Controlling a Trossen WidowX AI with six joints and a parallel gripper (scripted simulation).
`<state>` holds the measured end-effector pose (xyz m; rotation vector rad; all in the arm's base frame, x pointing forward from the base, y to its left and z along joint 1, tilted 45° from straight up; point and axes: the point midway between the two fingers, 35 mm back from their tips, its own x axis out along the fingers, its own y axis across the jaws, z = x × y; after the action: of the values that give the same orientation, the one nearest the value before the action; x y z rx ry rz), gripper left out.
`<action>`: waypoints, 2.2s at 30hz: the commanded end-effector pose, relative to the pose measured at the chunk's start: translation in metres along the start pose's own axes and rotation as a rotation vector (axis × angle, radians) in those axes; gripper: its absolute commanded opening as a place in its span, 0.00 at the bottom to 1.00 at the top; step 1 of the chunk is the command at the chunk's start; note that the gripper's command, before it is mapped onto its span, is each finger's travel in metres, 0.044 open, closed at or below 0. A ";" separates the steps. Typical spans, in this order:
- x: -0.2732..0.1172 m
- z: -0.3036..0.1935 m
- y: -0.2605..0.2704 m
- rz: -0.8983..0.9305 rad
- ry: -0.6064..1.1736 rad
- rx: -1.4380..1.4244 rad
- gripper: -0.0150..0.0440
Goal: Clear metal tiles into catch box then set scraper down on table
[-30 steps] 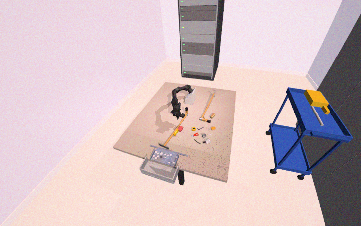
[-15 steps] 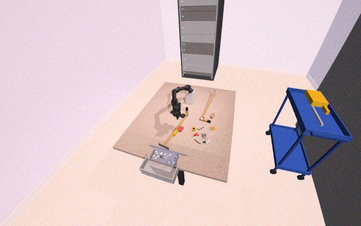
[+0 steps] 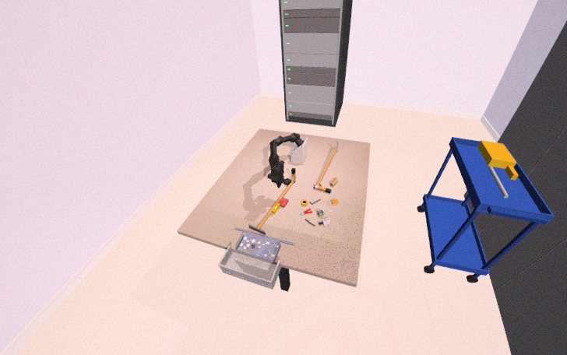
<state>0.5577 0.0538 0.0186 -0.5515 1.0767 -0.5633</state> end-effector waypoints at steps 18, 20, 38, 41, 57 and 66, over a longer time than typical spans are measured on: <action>-0.063 0.009 0.023 0.011 -0.172 -0.060 1.00; -0.070 0.010 0.026 0.012 -0.192 -0.066 1.00; -0.134 0.003 0.043 0.023 -0.360 -0.114 1.00; -0.145 0.001 0.045 0.024 -0.387 -0.120 1.00; -0.199 -0.018 0.053 0.035 -0.528 -0.150 1.00; -0.227 -0.032 0.054 0.043 -0.604 -0.163 1.00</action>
<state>0.4618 0.2336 0.1131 -0.7710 0.5826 -0.2540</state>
